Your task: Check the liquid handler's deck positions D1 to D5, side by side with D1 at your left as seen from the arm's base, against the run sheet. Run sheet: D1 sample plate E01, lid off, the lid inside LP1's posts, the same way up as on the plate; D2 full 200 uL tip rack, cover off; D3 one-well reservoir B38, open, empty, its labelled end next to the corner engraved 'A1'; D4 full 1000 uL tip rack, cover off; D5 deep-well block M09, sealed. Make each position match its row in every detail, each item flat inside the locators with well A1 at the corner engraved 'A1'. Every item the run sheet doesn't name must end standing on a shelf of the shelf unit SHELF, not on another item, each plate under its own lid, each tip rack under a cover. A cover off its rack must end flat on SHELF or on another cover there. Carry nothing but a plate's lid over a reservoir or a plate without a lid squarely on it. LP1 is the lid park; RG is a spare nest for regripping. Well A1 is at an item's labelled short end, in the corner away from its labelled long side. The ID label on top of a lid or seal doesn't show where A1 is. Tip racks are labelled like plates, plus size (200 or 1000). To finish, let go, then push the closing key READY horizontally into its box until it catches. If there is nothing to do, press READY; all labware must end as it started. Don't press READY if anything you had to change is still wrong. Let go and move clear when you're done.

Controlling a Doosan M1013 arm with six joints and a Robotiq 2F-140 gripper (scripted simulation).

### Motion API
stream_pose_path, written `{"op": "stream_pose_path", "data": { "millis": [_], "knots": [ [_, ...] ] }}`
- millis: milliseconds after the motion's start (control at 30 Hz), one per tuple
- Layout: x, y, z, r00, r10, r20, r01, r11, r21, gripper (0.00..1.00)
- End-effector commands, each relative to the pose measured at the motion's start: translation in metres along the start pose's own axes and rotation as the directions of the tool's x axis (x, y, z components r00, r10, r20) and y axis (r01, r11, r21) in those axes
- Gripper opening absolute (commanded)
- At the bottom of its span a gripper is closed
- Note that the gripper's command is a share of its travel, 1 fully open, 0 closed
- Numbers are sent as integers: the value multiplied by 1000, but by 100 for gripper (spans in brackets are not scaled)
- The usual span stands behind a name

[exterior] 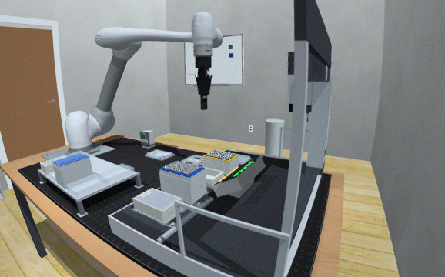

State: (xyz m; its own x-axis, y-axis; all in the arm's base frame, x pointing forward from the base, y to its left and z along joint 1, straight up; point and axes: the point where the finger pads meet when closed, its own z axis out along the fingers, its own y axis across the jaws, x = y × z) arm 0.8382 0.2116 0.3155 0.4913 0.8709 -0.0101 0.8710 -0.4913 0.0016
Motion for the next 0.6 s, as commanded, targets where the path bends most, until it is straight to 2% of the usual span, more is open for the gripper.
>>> {"op": "stream_pose_path", "data": {
  "millis": [0, 267, 567],
  "knots": [
    [-3, -6, -1, 997, -73, -4, 73, 997, -3, 10],
    [-3, -6, -1, 982, -191, -3, 191, 982, -3, 10],
    [-3, -6, -1, 931, -364, -3, 364, 931, -4, 10]
  ]
}}
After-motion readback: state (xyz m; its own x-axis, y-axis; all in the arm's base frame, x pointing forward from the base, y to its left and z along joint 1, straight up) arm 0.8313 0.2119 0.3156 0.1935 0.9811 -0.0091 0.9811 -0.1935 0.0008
